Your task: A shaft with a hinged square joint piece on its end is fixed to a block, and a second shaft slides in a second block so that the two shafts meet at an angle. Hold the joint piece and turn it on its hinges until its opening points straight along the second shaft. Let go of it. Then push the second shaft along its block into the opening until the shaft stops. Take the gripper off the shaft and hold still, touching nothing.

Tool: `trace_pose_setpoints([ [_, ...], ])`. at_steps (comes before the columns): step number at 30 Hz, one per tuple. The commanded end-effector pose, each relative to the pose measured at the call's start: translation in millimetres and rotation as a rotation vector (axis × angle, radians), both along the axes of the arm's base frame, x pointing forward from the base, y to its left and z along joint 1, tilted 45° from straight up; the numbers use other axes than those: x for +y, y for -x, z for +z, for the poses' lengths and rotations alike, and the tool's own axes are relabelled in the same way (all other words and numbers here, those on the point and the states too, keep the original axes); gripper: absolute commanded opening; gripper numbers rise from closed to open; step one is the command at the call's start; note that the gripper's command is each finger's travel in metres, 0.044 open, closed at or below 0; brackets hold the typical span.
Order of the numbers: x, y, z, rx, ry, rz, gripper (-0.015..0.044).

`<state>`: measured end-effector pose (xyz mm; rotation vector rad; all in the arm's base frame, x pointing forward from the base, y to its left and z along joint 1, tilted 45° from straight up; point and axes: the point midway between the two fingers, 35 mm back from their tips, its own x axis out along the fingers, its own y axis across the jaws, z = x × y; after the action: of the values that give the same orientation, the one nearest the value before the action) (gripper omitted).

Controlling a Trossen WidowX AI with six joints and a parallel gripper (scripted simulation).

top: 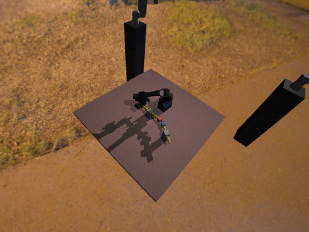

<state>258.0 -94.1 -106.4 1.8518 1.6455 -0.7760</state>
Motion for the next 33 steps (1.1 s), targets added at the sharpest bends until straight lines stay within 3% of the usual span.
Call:
trace_pose_setpoints([
  [1, 6.3, -0.7, 5.4, -0.002, -0.007, -0.004, 0.0],
  [25, 15.7, -1.5, 14.8, 0.001, 0.0, -0.001, 0.0],
  [28, 15.7, -1.5, 14.8, 0.001, 0.0, -0.001, 0.0067],
  [33, 15.7, -1.5, 14.8, 0.001, 0.0, -0.001, 0.0067],
])
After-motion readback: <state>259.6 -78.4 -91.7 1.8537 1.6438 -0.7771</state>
